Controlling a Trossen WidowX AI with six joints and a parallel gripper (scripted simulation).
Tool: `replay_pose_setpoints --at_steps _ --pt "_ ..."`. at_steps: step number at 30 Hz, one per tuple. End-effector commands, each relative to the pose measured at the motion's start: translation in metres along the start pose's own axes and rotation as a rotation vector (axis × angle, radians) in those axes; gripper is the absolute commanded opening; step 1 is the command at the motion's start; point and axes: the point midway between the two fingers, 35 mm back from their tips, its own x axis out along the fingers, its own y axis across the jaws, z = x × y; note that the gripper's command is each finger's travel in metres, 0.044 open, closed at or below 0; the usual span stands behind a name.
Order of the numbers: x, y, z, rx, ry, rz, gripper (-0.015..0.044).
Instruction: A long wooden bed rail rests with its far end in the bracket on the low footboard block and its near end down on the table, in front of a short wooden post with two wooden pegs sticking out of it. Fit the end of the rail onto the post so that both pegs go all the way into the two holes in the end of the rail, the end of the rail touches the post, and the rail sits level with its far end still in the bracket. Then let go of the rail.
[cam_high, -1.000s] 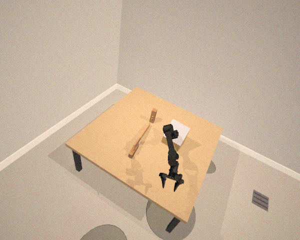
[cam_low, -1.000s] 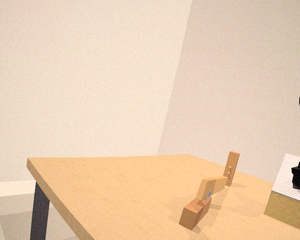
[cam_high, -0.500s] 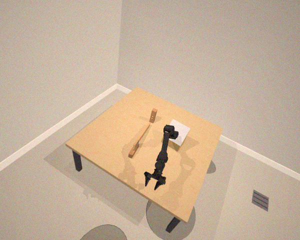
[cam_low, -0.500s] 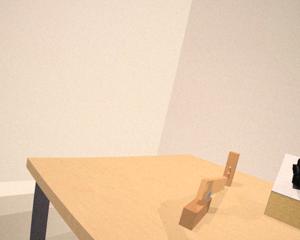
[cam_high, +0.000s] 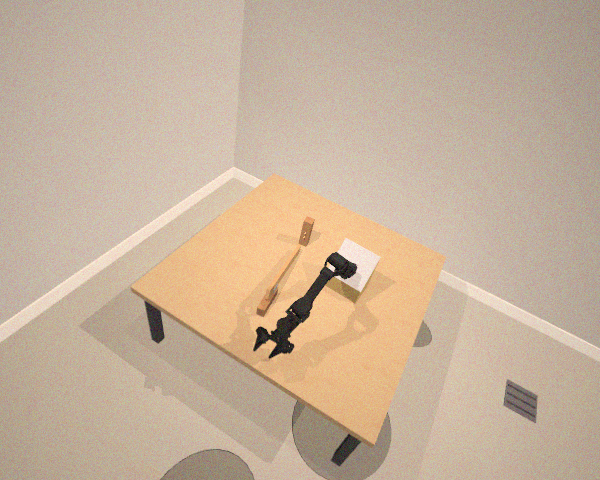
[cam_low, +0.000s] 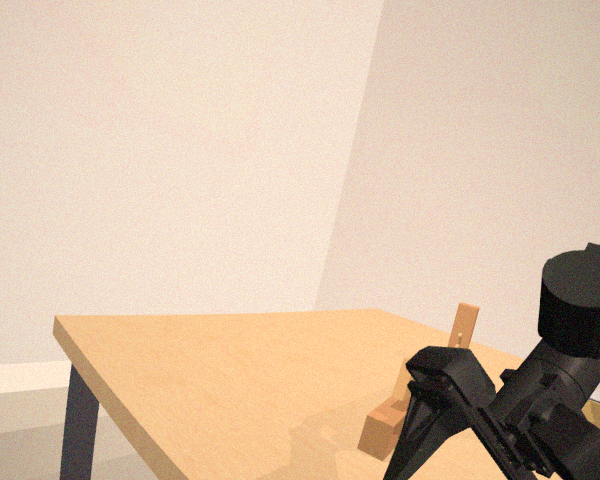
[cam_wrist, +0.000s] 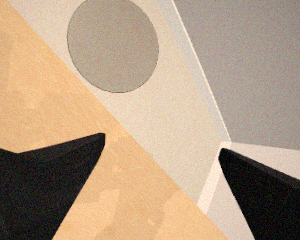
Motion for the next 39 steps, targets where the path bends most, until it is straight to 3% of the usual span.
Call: replay_pose_setpoints --at_steps 1,9,25,30,39 --pt "0.008 -0.014 -0.054 -0.035 0.105 -0.005 0.044" --pt "0.002 -0.047 -0.151 -0.057 0.294 -0.028 0.044" --pt "-0.076 -0.092 -0.327 -0.011 0.685 -0.036 0.044" --pt "-0.101 -0.068 -0.382 -0.016 0.772 0.11 0.044" --pt "-0.193 0.005 -0.485 0.096 0.861 0.462 0.044"
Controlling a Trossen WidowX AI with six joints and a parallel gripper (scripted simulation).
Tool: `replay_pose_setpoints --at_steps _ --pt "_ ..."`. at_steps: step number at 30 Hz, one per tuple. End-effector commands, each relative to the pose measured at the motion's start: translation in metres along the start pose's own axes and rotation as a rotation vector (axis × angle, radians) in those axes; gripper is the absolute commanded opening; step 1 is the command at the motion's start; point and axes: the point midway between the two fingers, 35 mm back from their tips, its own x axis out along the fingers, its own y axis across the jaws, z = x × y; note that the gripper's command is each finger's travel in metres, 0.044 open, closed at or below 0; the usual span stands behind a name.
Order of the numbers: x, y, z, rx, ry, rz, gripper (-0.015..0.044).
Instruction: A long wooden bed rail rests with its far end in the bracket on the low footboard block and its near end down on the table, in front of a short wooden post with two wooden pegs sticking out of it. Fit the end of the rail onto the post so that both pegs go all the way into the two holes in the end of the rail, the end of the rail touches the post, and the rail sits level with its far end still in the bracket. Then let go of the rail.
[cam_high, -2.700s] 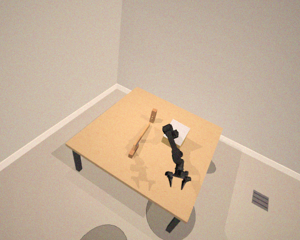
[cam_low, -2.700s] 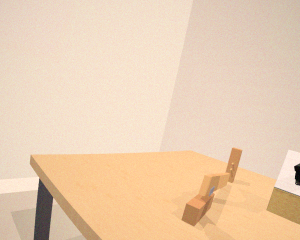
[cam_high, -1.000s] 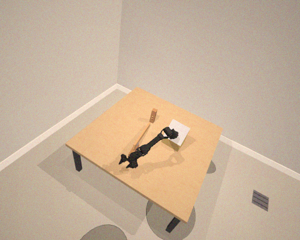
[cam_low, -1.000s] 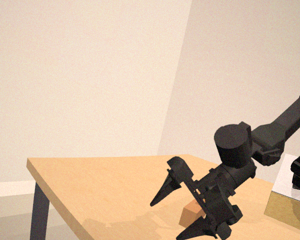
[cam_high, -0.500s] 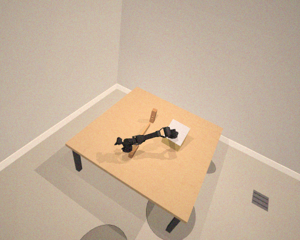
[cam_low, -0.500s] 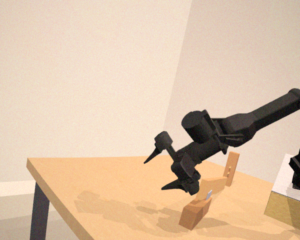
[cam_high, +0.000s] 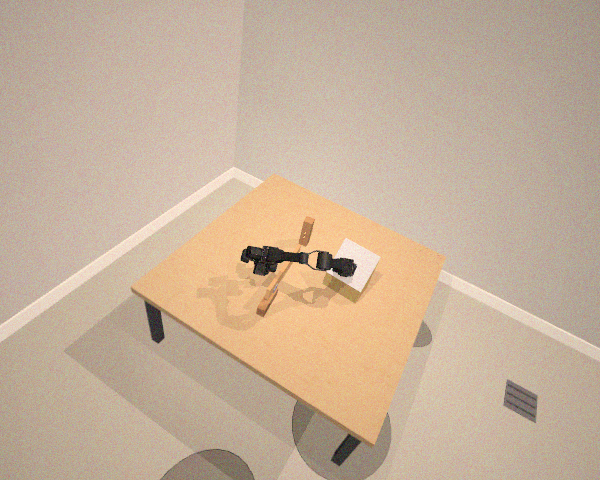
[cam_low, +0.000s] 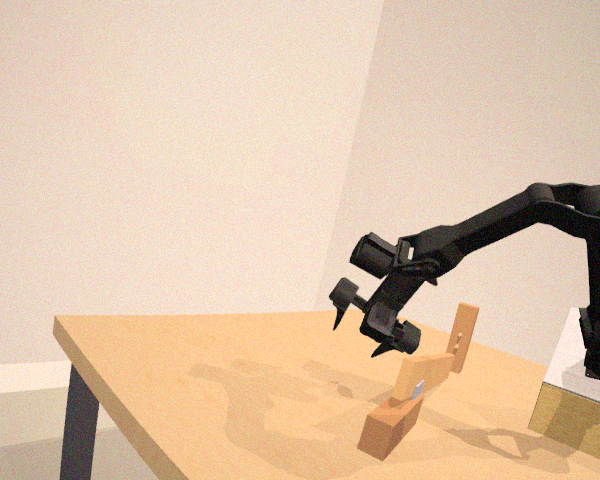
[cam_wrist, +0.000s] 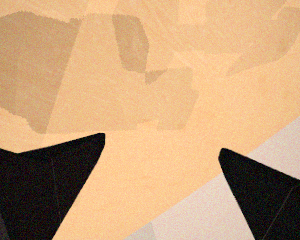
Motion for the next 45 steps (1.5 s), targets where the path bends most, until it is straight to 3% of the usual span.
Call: replay_pose_setpoints --at_steps 1,8,14,45 --pt "0.01 0.043 -0.057 0.019 0.005 0.164 0.044" --pt "0.001 0.126 -0.135 0.138 -0.107 0.392 0.044" --pt "-0.026 0.19 -0.17 0.319 -0.293 0.451 0.044" --pt "0.007 0.205 -0.159 0.325 -0.298 0.45 0.044"
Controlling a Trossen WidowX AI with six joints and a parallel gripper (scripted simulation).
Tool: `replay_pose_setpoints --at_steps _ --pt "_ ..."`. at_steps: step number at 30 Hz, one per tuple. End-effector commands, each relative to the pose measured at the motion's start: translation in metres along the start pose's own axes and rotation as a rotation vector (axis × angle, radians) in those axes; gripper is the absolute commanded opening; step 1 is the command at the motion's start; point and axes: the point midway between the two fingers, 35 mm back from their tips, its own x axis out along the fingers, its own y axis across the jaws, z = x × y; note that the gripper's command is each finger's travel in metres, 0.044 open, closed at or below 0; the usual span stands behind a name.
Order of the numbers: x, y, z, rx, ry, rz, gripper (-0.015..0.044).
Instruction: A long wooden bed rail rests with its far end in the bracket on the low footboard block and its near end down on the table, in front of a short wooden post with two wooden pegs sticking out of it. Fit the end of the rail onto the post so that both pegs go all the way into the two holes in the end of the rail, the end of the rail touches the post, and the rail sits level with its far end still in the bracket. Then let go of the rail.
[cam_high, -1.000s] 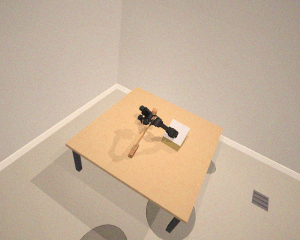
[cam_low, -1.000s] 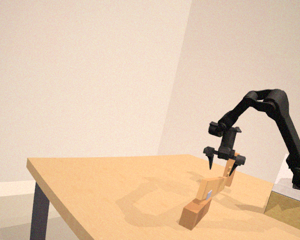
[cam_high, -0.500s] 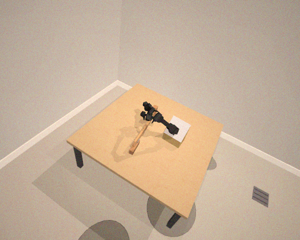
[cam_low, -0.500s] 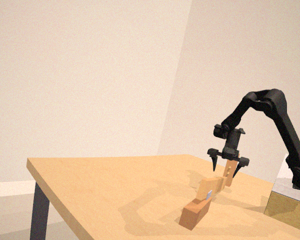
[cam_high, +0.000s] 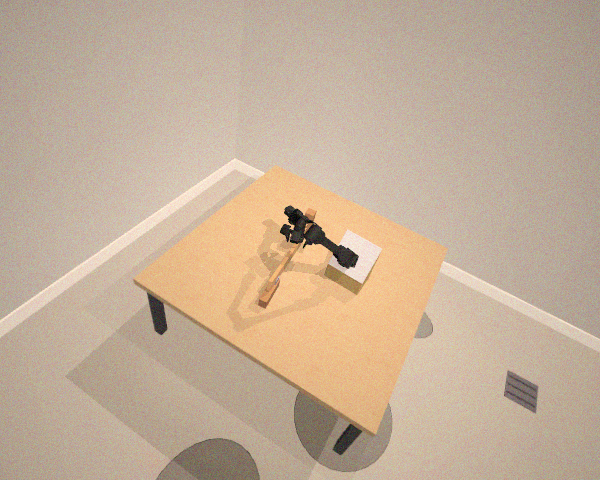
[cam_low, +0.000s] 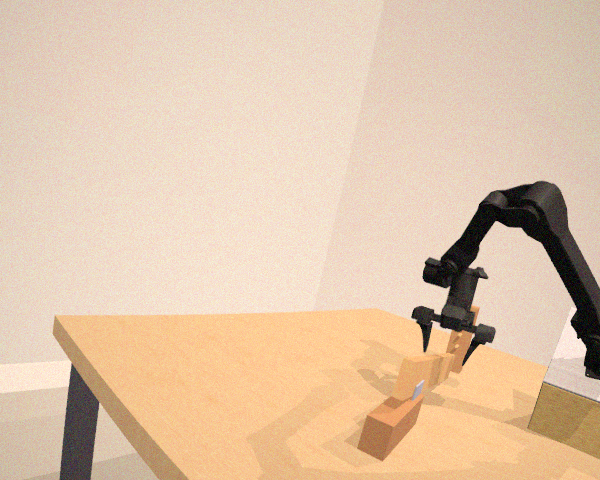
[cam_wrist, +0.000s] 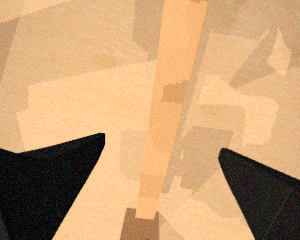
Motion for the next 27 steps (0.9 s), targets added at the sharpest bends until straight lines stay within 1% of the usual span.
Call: replay_pose_setpoints --at_steps 1,22,27 --pt "0.008 0.003 0.0 0.011 -0.005 0.003 0.044" --pt "0.038 0.005 0.002 0.012 -0.01 0.003 0.044" --pt "0.038 0.005 0.002 0.012 -0.01 0.003 0.0309"
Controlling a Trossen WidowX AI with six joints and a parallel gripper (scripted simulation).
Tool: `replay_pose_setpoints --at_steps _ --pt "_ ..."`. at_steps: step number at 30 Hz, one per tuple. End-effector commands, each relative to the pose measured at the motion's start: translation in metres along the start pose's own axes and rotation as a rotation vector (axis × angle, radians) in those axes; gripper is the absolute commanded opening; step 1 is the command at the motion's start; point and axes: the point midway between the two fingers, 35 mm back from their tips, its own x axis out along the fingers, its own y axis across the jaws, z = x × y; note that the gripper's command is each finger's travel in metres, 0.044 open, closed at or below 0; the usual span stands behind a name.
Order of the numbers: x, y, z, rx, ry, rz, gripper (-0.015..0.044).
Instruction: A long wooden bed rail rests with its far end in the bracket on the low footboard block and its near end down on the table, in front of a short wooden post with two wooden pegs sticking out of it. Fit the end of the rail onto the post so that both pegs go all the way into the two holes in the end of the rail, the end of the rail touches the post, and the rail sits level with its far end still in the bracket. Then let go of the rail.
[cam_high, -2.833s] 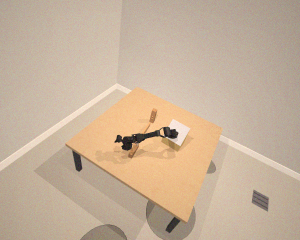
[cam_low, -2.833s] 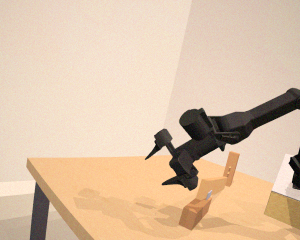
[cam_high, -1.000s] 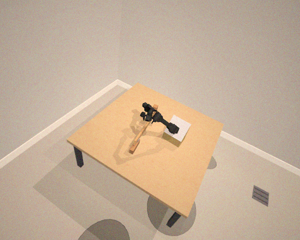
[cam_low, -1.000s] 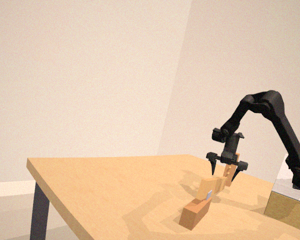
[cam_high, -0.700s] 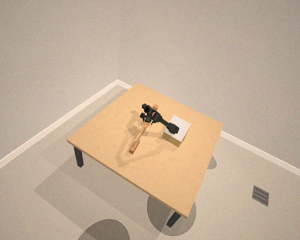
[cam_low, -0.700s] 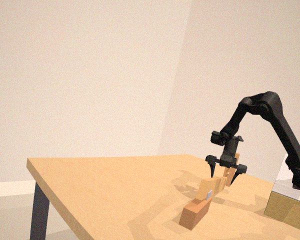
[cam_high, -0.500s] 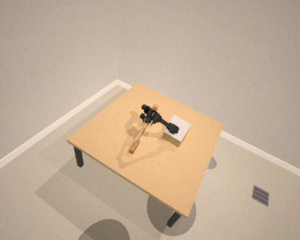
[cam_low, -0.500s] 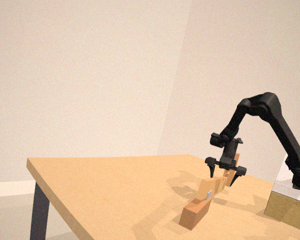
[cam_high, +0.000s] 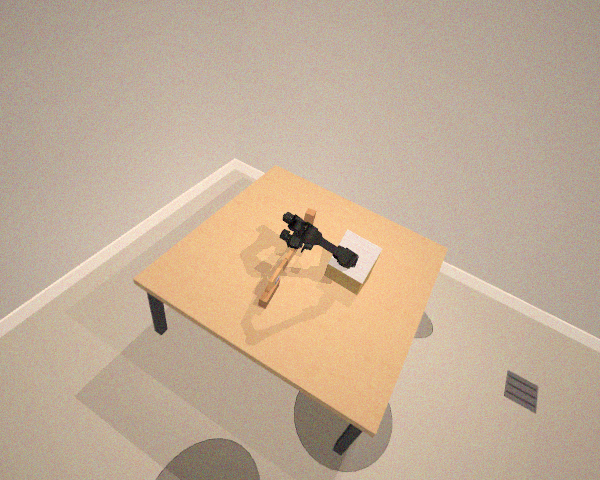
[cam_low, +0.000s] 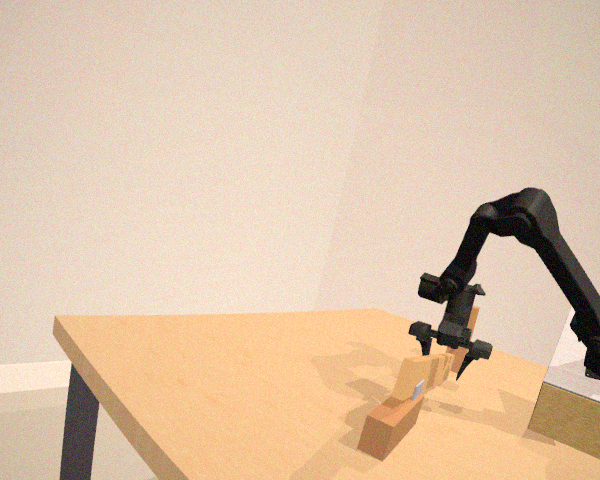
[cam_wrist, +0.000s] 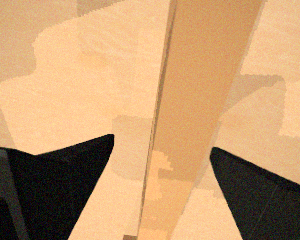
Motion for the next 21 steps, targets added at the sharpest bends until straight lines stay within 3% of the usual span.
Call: replay_pose_setpoints --at_steps 1,10,21 --pt "0.001 0.0014 -0.0002 0.008 -0.003 0.0 0.0282" --pt "0.001 0.0014 -0.0002 0.008 -0.003 0.0 0.0046" --pt "0.001 0.0014 -0.0002 0.008 -0.003 0.0 0.0"
